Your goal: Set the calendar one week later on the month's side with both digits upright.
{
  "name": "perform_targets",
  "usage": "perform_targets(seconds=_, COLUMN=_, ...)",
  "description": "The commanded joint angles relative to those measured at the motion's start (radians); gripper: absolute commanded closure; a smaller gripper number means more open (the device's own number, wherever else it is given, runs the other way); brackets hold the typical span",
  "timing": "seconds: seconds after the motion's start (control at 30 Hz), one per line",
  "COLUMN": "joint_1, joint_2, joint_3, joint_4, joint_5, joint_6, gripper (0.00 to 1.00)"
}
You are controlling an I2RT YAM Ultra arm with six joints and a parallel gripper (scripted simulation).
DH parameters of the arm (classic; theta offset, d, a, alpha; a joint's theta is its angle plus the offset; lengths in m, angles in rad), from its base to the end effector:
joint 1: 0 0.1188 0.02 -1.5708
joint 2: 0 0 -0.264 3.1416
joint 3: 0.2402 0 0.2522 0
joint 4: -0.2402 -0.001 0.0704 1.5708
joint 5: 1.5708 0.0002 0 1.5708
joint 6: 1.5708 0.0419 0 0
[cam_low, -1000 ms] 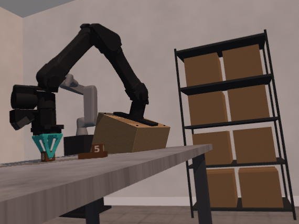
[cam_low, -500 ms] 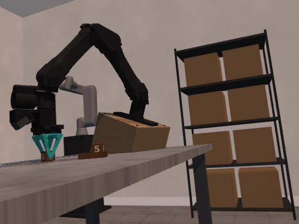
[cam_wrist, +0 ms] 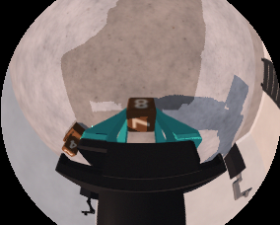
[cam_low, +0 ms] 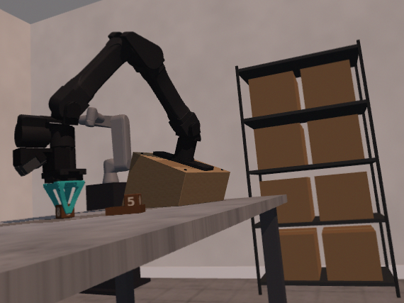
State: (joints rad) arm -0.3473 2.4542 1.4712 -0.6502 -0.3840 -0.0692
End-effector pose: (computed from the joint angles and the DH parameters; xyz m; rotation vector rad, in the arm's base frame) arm 0.3844 -0.1214 0.0067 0.4431 3.0318 0.6025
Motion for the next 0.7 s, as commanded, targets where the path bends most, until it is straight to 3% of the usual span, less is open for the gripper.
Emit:
perform_targets(seconds=0.0, joint_1=-0.003, joint_2=-0.008, joint_3=0.003, joint_4=0.009, joint_5=-0.001, joint_6=0.001, gripper=0.73)
perform_targets(seconds=0.37, joint_1=-0.003, joint_2=-0.008, joint_3=0.003, joint_4=0.009, joint_5=-0.001, joint_6=0.001, gripper=0.57)
perform_targets(seconds=0.67, joint_1=-0.003, joint_2=-0.008, joint_3=0.003, joint_4=0.009, joint_5=-0.001, joint_6=0.001, gripper=0.53)
